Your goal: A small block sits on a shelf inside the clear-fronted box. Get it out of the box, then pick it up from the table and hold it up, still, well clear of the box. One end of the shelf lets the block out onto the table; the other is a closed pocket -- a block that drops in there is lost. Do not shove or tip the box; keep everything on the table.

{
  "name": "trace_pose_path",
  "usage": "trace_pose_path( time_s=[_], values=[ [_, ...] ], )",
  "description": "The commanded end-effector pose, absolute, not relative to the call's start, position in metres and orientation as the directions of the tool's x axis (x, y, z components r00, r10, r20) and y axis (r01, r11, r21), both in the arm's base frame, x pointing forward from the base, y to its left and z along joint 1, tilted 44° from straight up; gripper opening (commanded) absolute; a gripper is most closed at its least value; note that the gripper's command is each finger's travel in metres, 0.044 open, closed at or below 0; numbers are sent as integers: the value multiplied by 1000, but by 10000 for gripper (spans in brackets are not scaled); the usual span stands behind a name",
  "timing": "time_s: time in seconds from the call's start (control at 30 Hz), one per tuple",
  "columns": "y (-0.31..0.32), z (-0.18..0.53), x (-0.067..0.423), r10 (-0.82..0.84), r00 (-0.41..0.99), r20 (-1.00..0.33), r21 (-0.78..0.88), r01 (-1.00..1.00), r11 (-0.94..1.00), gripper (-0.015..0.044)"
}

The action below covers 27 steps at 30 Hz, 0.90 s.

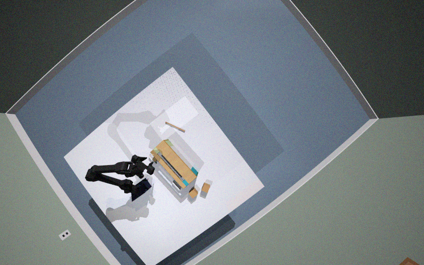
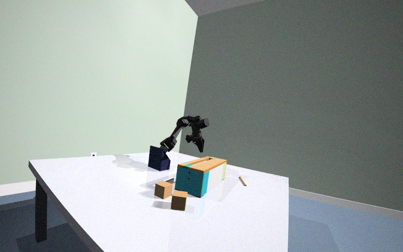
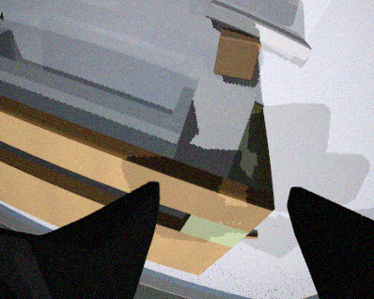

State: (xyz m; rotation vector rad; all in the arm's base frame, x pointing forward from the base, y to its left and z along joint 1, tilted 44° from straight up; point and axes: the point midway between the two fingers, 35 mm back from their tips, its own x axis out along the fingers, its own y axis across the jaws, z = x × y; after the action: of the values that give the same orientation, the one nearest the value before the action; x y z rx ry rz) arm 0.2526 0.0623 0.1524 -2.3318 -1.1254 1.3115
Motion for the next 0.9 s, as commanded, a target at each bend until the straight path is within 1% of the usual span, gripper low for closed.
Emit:
trace_pose_path(
  time_s=[0.0,0.1,0.17,0.27,0.37,0.5,0.63,0.73,0.87],
  values=[
    [74,145,247,719,276,-637,-252,808,-533,285],
    [82,141,244,720,260,-644,-14,936,-350,285],
    [87,138,243,719,249,-648,145,968,-204,285],
    [93,134,240,718,237,-654,368,929,28,285],
    [98,130,239,717,233,-657,553,795,250,285],
    [100,126,239,714,235,-659,661,634,401,285],
    [102,123,239,713,237,-660,727,440,527,285],
    [103,120,239,711,239,-661,749,275,603,285],
    [105,118,239,710,242,-661,739,46,673,285]
  ],
)
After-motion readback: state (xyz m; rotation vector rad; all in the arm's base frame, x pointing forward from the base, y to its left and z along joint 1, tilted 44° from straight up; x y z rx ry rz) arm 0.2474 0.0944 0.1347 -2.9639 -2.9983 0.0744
